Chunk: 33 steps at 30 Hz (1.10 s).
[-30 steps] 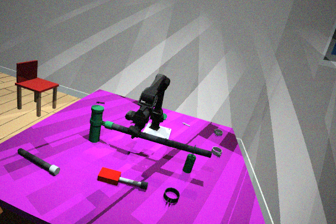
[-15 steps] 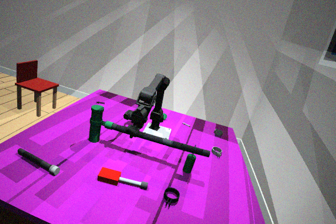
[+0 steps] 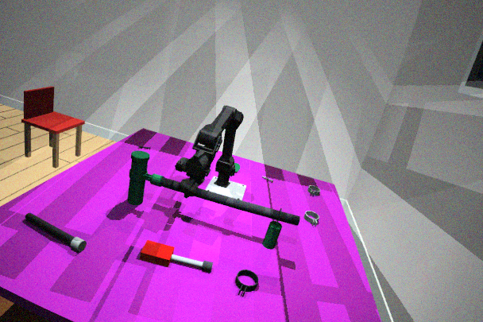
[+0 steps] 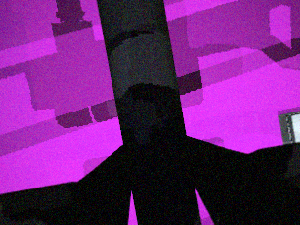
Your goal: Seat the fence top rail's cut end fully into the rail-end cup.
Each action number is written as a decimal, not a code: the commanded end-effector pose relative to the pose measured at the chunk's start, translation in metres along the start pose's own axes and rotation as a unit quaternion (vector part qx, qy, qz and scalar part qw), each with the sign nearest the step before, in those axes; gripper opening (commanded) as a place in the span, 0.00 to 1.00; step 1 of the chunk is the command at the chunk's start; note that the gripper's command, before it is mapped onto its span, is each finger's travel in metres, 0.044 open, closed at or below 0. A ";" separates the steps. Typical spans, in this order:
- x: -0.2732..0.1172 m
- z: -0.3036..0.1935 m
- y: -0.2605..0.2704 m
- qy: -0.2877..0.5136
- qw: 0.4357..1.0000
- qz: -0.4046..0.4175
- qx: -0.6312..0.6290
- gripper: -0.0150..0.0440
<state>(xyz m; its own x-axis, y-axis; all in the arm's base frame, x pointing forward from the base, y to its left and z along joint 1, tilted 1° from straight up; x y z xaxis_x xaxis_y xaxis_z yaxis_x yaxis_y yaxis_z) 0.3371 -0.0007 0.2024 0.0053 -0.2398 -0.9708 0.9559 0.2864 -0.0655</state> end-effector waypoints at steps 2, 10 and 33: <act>-0.001 0.005 0.000 -0.006 1.000 0.001 0.000 0.25; 0.001 0.005 -0.001 0.000 1.000 -0.001 0.000 0.25; -0.013 -0.003 0.001 0.001 1.000 0.000 0.000 0.92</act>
Point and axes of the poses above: the point midway between the two fingers, 35 mm back from their tips, its own x axis out along the fingers, its own y axis across the jaws, z = x × y, the point moved 8 cm from there along -x, back along the fingers, and after that the axes turned 10 degrees about -x, right-handed, at the moved point
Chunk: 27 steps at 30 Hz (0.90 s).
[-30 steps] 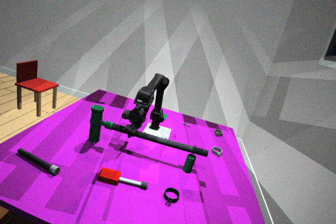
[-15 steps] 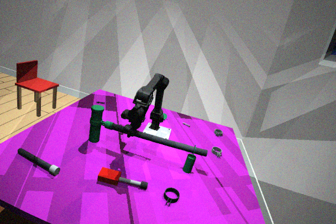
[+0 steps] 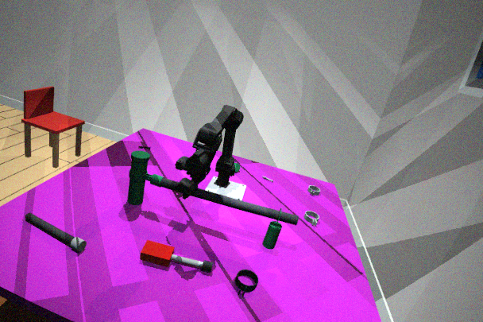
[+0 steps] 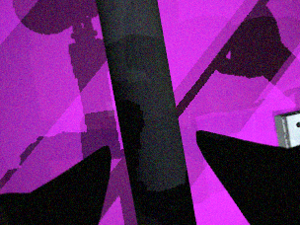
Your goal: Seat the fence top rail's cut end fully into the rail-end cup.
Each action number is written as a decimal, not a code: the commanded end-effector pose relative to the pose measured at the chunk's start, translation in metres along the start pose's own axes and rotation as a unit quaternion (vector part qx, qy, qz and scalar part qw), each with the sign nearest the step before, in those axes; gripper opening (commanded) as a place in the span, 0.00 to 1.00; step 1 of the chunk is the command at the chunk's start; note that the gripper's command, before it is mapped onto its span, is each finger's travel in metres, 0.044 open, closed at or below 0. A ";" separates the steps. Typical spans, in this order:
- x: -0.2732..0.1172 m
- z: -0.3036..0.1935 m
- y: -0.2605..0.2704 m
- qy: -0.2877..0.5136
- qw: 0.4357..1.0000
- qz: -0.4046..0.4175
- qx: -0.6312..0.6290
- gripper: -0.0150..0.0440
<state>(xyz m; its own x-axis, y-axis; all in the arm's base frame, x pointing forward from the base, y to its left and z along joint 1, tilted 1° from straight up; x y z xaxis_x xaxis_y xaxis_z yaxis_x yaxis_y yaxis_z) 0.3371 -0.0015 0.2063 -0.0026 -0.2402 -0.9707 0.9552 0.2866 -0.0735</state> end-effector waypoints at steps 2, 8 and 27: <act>-0.019 -0.010 0.002 0.000 1.000 0.004 0.001 1.00; -0.043 -0.025 0.002 0.001 1.000 0.004 0.001 1.00; -0.079 -0.026 -0.001 -0.003 1.000 0.012 -0.022 1.00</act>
Point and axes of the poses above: the point midway between the two fingers, 35 mm back from their tips, its own x axis out along the fingers, its own y axis across the jaws, z = x × y, the point moved 8 cm from there along -x, back along the fingers, and after that the axes turned 10 degrees about -x, right-handed, at the moved point
